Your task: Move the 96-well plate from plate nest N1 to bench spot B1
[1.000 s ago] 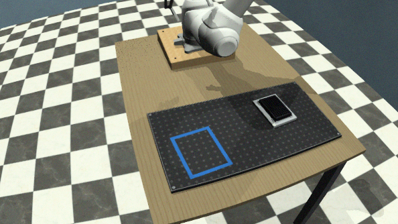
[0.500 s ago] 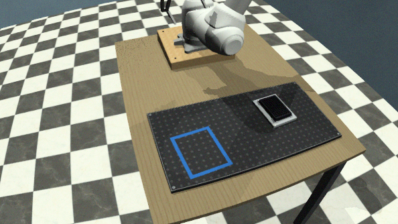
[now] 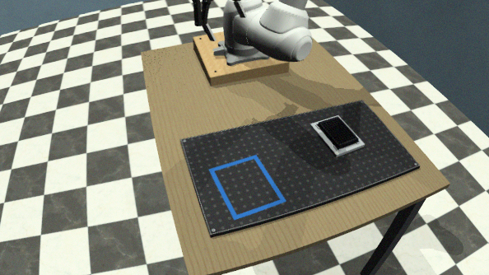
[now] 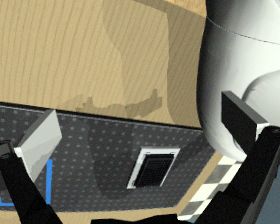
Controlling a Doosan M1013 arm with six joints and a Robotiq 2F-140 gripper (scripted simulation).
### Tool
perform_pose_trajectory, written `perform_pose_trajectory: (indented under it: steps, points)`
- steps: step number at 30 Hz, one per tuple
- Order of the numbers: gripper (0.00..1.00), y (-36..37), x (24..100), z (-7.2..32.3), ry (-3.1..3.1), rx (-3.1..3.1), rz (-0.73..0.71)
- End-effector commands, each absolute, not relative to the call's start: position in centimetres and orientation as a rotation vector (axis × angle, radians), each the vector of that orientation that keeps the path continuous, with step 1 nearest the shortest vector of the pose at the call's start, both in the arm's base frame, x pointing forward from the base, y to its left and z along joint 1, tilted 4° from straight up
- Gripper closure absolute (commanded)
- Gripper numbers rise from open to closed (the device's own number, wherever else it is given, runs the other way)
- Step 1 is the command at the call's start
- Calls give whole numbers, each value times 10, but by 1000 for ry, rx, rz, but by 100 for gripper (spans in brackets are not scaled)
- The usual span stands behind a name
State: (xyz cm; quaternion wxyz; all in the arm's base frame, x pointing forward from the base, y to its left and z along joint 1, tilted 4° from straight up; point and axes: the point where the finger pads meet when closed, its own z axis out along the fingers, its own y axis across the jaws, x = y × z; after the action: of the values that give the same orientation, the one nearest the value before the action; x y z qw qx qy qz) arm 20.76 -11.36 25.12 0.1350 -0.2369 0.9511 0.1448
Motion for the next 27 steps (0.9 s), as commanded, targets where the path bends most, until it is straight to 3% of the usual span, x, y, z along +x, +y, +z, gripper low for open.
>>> perform_pose_trajectory:
  steps: [1,27]
  points:
    - [0,-116,212,249,2734,-836,401]
    - [0,-123,313,214,2293,-1909,257]
